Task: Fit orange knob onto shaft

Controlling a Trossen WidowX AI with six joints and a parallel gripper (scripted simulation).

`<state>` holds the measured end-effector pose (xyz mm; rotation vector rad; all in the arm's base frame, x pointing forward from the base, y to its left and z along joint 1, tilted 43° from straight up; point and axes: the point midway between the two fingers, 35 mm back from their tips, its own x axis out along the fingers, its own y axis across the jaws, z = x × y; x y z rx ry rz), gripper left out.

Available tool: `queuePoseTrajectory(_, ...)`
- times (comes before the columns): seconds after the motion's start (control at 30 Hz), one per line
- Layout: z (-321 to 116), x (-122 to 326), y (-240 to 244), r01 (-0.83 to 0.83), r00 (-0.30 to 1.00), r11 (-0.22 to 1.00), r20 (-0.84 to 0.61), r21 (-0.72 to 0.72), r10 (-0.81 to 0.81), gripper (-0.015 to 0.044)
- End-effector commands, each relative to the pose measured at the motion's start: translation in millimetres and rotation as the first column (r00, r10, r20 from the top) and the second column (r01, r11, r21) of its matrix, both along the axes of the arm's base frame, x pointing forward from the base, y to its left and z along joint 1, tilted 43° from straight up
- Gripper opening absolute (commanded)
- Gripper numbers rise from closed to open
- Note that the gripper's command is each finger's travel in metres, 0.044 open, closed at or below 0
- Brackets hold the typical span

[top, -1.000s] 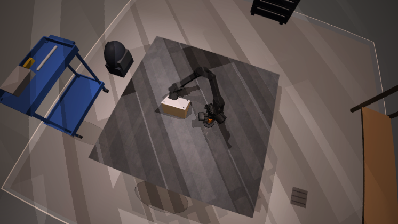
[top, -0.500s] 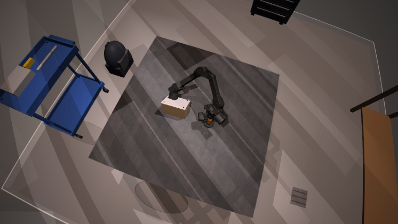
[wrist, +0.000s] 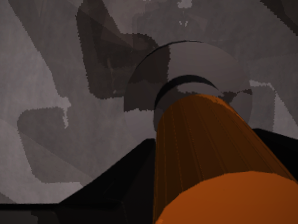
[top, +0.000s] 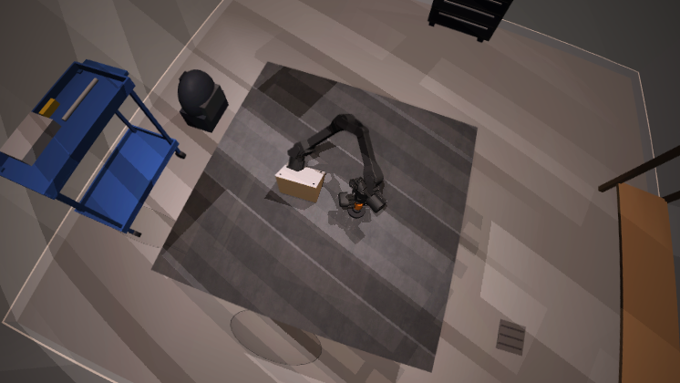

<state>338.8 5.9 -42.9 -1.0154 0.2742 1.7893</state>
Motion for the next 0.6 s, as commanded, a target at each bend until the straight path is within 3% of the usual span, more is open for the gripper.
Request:
queuePoseTrajectory(0.0, -1.2, -0.7, 0.4, 0.001, 1.000, 1.000, -0.001, 0.000, -0.001, 0.0000)
queuePoseTrajectory(0.57, -2.9, -1.0, 1.9, 0.001, 1.000, 1.000, -0.001, 0.000, -0.001, 0.0000)
